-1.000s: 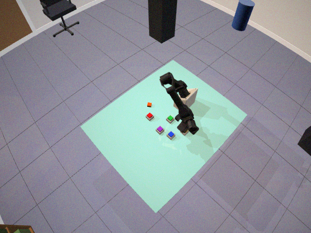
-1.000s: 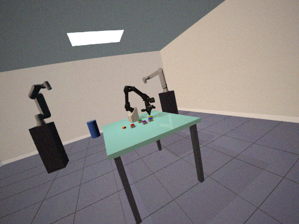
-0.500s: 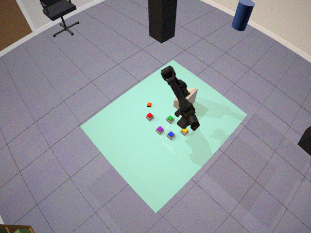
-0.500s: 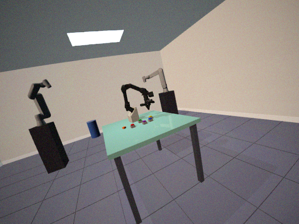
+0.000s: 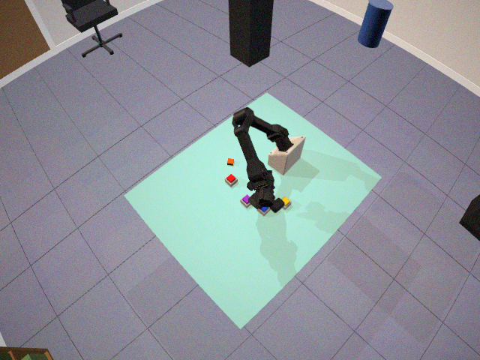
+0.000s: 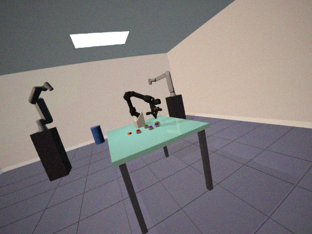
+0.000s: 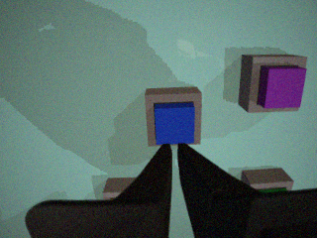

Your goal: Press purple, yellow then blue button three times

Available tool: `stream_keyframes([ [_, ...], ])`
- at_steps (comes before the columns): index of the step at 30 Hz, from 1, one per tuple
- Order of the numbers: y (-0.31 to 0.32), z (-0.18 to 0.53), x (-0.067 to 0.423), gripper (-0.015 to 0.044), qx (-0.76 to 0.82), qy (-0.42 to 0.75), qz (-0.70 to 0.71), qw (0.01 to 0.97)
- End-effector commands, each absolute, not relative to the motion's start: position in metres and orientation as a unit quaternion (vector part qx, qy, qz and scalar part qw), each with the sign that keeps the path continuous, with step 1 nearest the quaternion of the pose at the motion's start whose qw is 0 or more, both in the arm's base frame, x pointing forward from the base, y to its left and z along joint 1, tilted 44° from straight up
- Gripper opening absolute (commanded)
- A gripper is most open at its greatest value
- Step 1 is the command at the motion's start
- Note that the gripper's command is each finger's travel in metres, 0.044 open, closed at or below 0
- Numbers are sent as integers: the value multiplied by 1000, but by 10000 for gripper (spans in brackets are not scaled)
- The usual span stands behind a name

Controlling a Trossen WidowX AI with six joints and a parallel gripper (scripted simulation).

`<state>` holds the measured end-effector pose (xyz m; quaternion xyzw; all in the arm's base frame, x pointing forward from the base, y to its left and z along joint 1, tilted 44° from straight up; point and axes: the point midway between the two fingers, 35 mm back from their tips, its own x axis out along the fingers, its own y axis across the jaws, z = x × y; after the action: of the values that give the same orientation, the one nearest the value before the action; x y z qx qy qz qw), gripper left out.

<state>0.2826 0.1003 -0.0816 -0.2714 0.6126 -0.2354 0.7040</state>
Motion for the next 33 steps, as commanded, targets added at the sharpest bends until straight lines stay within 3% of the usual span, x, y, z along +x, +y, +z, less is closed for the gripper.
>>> stream_keyframes([
  [1, 75, -102, 278, 20, -283, 621, -242, 690],
  [33, 51, -126, 282, 20, -283, 621, -242, 690],
])
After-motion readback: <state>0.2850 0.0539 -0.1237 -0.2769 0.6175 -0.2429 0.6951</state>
